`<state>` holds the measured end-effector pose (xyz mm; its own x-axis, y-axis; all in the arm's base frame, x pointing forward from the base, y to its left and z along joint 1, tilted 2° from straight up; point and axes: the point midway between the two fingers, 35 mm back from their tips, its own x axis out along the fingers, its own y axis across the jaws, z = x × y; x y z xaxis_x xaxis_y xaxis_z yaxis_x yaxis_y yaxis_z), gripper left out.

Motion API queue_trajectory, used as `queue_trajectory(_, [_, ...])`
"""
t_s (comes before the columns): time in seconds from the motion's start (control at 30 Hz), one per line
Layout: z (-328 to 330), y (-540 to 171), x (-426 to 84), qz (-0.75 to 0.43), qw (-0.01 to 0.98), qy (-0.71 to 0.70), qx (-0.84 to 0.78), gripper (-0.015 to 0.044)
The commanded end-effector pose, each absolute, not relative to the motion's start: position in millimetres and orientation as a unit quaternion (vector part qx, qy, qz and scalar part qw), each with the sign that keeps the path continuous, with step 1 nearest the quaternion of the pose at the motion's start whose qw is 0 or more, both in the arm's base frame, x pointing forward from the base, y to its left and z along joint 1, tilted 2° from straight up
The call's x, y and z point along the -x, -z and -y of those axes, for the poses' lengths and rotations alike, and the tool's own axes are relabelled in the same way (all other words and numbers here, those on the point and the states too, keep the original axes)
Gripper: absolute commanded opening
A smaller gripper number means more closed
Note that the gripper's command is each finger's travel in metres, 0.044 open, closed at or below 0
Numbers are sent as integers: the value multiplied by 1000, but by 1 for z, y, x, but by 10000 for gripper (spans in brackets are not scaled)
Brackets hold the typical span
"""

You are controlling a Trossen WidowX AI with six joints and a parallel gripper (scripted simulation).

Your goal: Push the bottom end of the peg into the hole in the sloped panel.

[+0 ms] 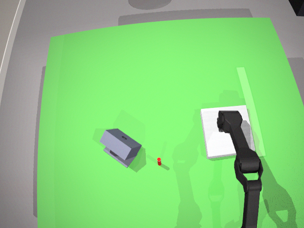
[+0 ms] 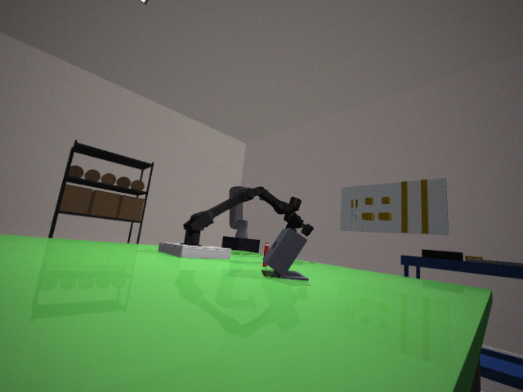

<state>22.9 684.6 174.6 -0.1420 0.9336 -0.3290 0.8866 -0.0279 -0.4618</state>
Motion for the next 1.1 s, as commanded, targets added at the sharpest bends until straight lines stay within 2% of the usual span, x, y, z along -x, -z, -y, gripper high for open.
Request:
queue_trajectory(0.0, [-684,-174,-24,695,41,-296,654,426])
queue_trajectory(0.03, [-683,-174,-27,690,44,-302,656,440])
queue_trajectory(1.07, [-575,-143,-203,322,273,-572,703,440])
